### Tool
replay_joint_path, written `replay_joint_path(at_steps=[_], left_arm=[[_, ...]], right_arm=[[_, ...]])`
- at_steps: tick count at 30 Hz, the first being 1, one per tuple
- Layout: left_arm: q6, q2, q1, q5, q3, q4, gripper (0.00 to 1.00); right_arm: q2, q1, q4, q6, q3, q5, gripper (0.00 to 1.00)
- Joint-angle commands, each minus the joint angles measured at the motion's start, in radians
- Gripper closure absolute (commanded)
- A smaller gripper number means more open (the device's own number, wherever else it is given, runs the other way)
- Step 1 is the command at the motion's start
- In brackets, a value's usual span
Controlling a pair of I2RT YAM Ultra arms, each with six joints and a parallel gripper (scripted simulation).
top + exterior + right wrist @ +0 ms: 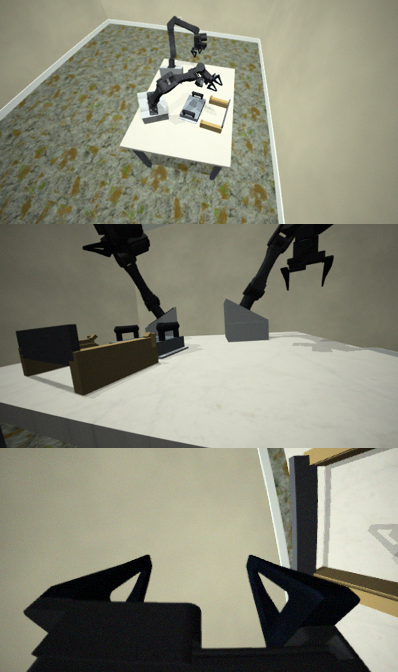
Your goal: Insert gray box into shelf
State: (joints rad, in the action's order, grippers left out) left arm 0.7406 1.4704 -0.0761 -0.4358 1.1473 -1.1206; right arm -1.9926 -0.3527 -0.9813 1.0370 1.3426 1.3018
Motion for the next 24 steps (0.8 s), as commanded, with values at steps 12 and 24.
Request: replay_joint_path(at_steps=[12, 24], left_arm=[[0.0, -0.015, 0.014, 0.008, 0.017, 0.005, 0.0], [-0.046, 0.026, 0.047, -0.005, 0.012, 0.057, 0.0]], right_arm=[[0.016, -0.016, 0.002, -0.006, 0.012, -0.007, 0.0], [0.037, 0.014, 0.05, -0.034, -0.015, -0.029, 0.0]])
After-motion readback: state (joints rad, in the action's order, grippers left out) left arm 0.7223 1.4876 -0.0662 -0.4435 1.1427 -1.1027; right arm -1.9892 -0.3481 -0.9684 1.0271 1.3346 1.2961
